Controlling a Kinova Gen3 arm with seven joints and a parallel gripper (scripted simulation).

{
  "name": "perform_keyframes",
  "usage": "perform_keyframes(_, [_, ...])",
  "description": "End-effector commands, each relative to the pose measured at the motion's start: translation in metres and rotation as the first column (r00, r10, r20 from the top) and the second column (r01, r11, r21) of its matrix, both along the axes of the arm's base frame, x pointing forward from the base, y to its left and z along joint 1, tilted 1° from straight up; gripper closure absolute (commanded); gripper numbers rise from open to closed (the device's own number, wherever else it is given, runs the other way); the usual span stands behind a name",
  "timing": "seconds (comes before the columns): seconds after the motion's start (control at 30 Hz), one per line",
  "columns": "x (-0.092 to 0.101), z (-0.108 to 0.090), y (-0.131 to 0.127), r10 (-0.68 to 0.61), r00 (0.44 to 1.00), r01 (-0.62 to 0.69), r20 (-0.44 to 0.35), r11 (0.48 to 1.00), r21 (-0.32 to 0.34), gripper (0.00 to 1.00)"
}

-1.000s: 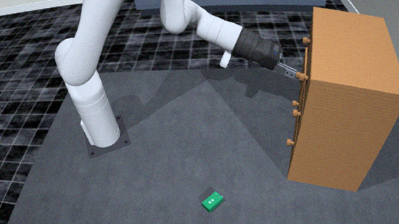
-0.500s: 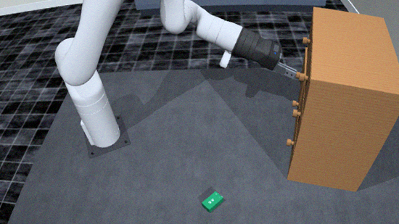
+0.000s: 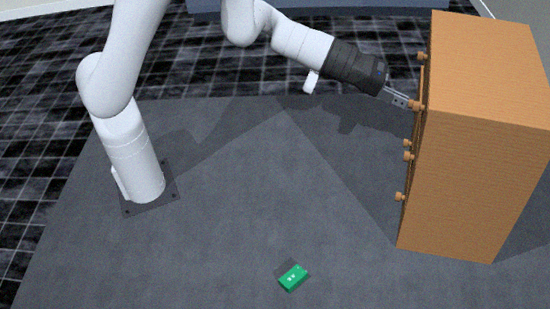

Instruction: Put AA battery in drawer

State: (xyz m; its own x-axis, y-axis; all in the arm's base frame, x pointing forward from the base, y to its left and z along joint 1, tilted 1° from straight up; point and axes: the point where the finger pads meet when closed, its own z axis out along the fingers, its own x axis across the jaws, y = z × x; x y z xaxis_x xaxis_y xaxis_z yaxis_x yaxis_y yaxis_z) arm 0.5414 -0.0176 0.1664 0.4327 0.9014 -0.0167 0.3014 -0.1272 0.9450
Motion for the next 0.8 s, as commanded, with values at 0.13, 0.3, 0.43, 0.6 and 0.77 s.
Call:
perform_keyframes(0.13, [0.004,0.0013,-0.0016,0.003,1.0,-0.003,0.001,1.0,-0.004,1.0])
perform_keyframes(0.3, [0.0049,0.0012,-0.0027,0.001,1.0,-0.001,0.0,1.0,-0.004,1.0])
perform_keyframes(0.43, [0.0049,0.0012,-0.0027,0.001,1.0,-0.001,0.0,1.0,-0.004,1.0])
perform_keyframes(0.6, [0.0049,0.0012,-0.0027,0.001,1.0,-0.001,0.0,1.0,-0.004,1.0])
perform_keyframes(0.77, [0.0049,0.0012,-0.0027,0.001,1.0,-0.001,0.0,1.0,-0.004,1.0])
